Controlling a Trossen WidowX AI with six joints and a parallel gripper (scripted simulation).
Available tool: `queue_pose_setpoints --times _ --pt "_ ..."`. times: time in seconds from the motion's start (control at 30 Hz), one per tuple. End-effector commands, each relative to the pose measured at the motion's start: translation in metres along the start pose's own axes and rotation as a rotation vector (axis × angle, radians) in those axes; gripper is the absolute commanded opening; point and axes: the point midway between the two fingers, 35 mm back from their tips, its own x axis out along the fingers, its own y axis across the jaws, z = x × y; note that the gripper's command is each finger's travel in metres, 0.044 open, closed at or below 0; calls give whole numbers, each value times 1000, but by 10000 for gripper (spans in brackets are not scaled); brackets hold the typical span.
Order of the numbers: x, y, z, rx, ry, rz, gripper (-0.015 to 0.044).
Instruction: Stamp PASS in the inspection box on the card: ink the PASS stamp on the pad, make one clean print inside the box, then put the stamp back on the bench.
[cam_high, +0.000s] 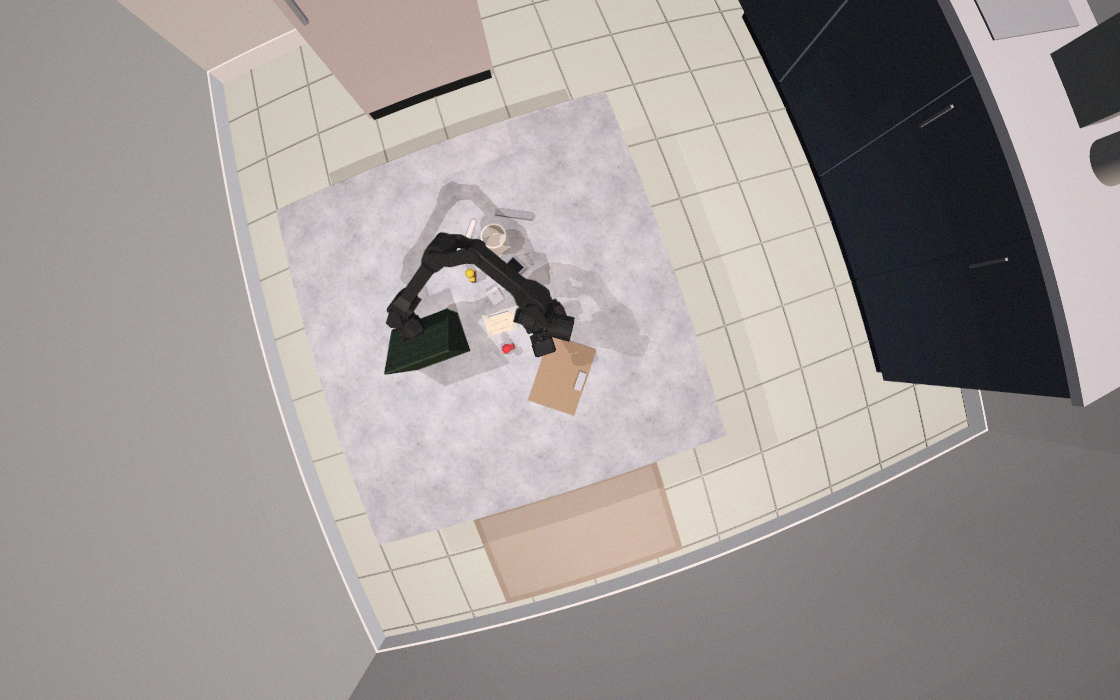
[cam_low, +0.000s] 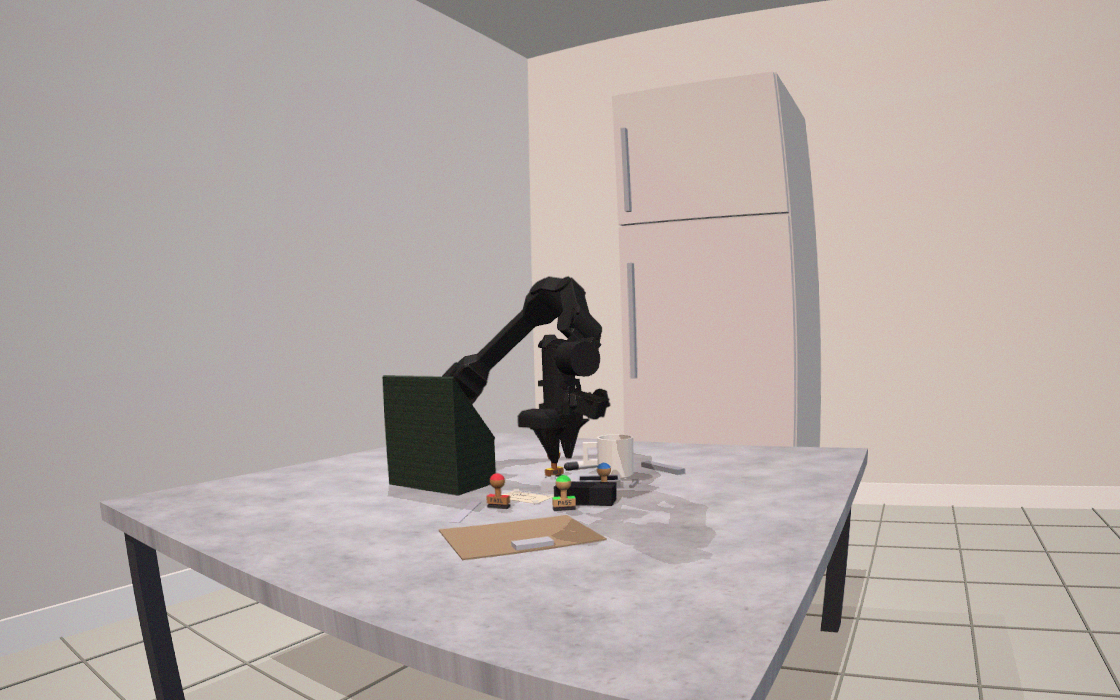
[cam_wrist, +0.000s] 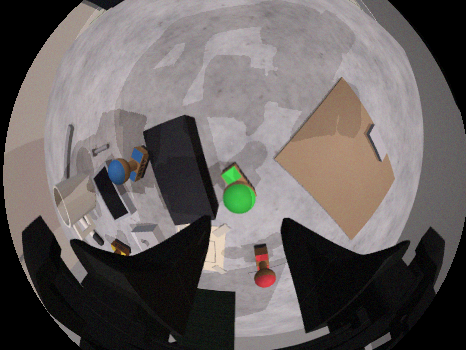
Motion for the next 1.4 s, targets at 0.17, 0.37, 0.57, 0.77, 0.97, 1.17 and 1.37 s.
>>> queue_pose_setpoints --times 0.17,0.37,0.57,0.77,0.97,1.17,1.37 --pt "10 1 2 -3 6 -8 221" --pt "20 1 3 -3 5 -8 221" --pt "30 2 2 -3 5 -8 221" --pt "40 2 2 -3 5 -7 221" --pt "50 3 1 -3 5 -7 221" --pt "59 3 0 -3 5 -5 221" --pt "69 4 -1 -3 6 -4 221"
